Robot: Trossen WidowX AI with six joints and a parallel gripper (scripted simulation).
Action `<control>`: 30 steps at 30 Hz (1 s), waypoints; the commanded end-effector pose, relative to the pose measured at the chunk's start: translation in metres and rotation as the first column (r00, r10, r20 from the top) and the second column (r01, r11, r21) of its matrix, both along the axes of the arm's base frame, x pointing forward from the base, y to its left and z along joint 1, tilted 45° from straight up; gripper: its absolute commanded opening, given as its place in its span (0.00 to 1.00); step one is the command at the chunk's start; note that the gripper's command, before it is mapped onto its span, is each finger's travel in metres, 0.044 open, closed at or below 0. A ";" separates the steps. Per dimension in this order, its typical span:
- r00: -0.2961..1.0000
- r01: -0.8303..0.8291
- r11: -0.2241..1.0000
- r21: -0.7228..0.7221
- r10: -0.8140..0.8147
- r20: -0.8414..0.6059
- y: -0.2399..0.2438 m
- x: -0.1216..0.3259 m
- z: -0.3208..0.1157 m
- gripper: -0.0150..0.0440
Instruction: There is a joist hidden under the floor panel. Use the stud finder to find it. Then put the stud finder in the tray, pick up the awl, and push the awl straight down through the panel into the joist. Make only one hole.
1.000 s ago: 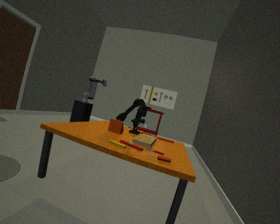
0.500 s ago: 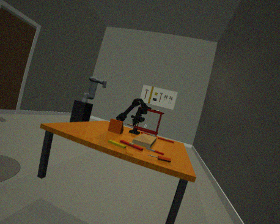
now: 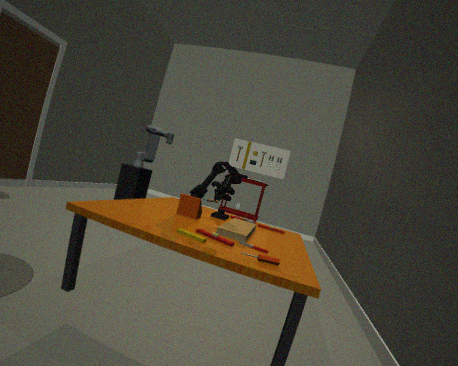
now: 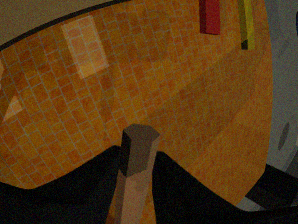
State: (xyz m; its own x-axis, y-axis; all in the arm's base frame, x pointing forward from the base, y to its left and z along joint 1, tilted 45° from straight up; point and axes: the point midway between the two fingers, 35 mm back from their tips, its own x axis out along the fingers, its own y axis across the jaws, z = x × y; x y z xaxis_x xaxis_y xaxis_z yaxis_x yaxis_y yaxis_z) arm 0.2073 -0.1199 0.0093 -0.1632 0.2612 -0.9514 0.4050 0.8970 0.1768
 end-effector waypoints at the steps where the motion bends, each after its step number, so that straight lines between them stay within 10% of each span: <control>1: 0.998 0.057 0.994 -0.091 -0.058 -0.009 -0.004 -0.005 0.005 0.25; 30: 0.763 0.639 0.523 -0.564 -0.526 0.376 -0.030 -0.047 0.049 0.25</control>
